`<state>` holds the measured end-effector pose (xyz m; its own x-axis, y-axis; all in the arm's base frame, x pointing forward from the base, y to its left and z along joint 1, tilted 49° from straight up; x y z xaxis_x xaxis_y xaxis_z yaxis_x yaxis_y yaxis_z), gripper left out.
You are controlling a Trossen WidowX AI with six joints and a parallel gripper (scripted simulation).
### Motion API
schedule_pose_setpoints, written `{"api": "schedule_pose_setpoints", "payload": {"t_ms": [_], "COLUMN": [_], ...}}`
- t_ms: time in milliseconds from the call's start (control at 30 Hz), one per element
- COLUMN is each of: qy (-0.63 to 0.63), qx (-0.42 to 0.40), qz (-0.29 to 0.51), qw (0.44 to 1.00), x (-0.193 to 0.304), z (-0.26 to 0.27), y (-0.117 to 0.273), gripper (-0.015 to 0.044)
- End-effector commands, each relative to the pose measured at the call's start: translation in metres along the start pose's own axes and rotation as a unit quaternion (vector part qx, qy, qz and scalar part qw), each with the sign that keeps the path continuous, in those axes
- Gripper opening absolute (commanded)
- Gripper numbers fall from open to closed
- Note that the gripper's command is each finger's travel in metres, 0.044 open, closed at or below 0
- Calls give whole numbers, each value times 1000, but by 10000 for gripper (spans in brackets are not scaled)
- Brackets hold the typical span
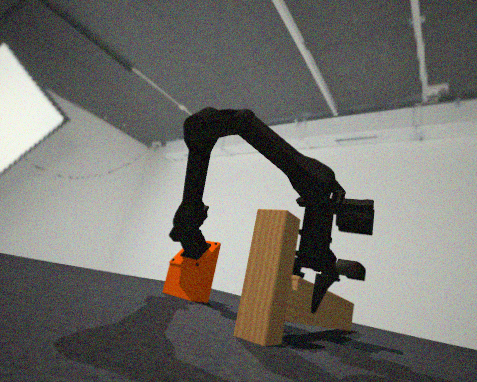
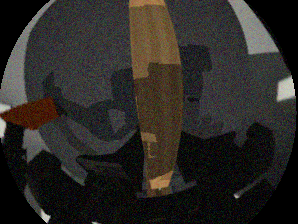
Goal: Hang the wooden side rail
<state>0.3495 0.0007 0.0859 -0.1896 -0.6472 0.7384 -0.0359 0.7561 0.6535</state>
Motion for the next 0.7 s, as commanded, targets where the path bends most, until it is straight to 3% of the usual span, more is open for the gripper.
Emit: {"api": "schedule_pose_setpoints", "payload": {"t_ms": [0, 667], "qy": [0, 0], "qx": [4, 4], "qz": [-1, -1], "qw": [1000, 1000], "x": [1, 3], "z": [0, -2], "y": [2, 3], "gripper": [0, 0]}}
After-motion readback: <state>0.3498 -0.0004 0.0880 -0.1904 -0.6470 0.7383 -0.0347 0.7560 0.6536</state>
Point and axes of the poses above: the point midway between the two fingers, 35 mm back from their tips, its own y axis back along the fingers, its own z axis across the jaws, x = y × z, the point moved 9 cm from there along y, back along the fingers, and after that the axes turned 10 degrees about -y, right-handed, at the moved point
